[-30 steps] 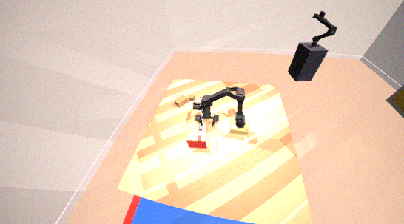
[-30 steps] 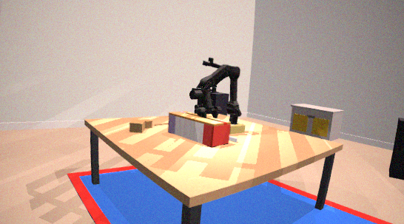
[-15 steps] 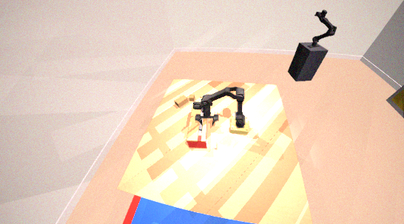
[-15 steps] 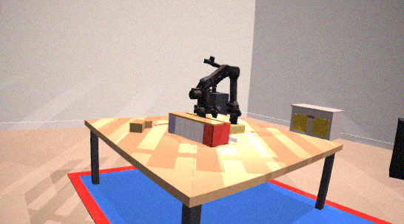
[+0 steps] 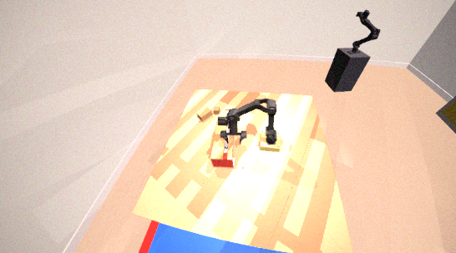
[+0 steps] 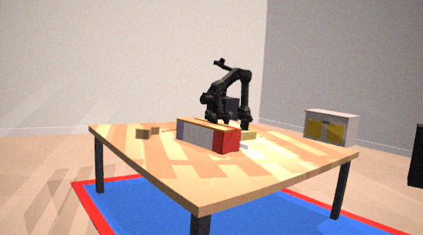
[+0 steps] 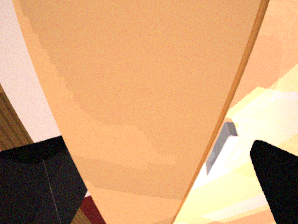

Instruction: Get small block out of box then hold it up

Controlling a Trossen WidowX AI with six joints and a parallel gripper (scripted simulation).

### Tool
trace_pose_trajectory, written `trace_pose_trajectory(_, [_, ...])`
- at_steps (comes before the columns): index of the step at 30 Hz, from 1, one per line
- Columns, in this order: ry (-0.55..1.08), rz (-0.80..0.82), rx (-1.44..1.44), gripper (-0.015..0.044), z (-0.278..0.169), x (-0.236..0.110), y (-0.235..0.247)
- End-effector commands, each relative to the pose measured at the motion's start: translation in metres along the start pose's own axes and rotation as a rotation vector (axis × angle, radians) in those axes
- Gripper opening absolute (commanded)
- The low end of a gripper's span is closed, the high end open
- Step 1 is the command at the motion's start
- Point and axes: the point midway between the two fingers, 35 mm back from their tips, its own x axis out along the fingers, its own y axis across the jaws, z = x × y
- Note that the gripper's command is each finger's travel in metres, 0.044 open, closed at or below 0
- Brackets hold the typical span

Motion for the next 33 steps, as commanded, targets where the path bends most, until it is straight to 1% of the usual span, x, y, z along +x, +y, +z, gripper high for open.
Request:
trace_pose_trajectory(1, [0.007,0.003,0.003,0.04,-0.006,0.002,0.0])
trace_pose_trajectory(5, [0.007,0.003,0.003,0.04,-0.01,0.003,0.0])
trace_pose_trajectory(11, [0.006,0.003,0.003,0.04,0.0,-0.001,0.0])
trace_pose_trajectory(18, [0.006,0.003,0.003,0.04,0.001,-0.001,0.0])
trace_pose_trajectory(33, [0.008,0.003,0.003,0.04,-0.013,0.004,0.0])
